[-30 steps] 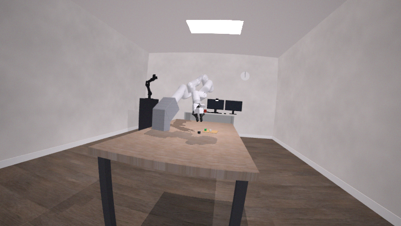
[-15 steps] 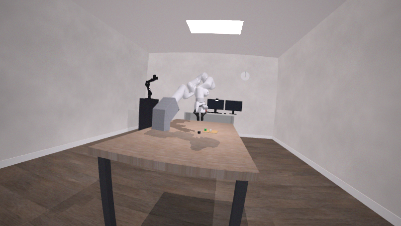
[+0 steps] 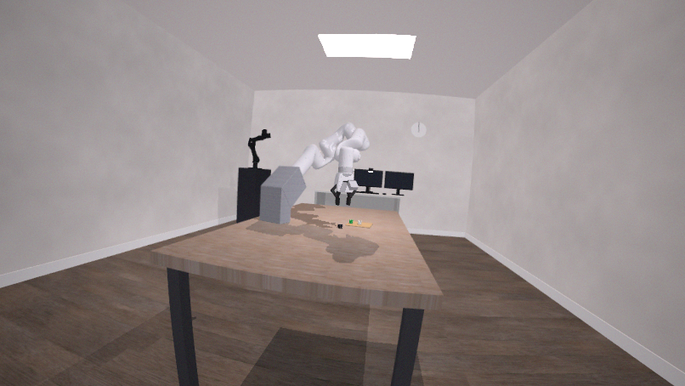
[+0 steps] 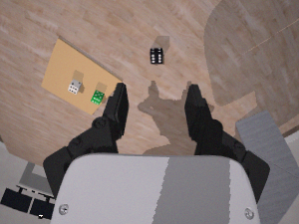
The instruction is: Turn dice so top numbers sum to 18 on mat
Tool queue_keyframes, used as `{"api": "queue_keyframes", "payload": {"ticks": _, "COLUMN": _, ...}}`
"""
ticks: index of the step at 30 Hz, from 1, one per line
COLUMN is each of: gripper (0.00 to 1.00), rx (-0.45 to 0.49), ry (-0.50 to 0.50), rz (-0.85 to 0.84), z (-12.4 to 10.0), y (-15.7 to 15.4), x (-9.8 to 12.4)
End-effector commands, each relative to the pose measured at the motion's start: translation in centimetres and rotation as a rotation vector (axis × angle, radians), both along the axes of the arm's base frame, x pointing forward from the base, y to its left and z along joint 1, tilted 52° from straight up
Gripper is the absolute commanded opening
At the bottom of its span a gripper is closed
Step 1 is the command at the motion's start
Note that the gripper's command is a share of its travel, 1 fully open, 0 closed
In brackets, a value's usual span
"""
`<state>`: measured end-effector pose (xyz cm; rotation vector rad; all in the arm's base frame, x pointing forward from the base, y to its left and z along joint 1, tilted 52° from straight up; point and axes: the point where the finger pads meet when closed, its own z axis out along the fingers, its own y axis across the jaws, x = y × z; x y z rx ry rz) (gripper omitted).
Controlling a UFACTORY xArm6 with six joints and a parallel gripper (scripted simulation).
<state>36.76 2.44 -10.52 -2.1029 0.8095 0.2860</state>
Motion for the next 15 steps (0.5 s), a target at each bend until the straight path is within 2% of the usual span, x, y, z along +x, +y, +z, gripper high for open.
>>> {"api": "queue_keyframes", "payload": {"ticks": 1, "gripper": 1.0, "rx": 0.002, "ry": 0.0, "rz": 0.002, "z": 0.04, "y": -0.11, "x": 0.15}}
{"api": "queue_keyframes", "payload": {"ticks": 10, "gripper": 1.0, "rx": 0.003, "ry": 0.009, "rz": -0.005, "z": 0.03, "y": -0.08, "x": 0.14}}
{"api": "queue_keyframes", "payload": {"ticks": 15, "gripper": 1.0, "rx": 0.016, "ry": 0.123, "rz": -0.096, "z": -0.17, "y": 0.34, "x": 0.1}}
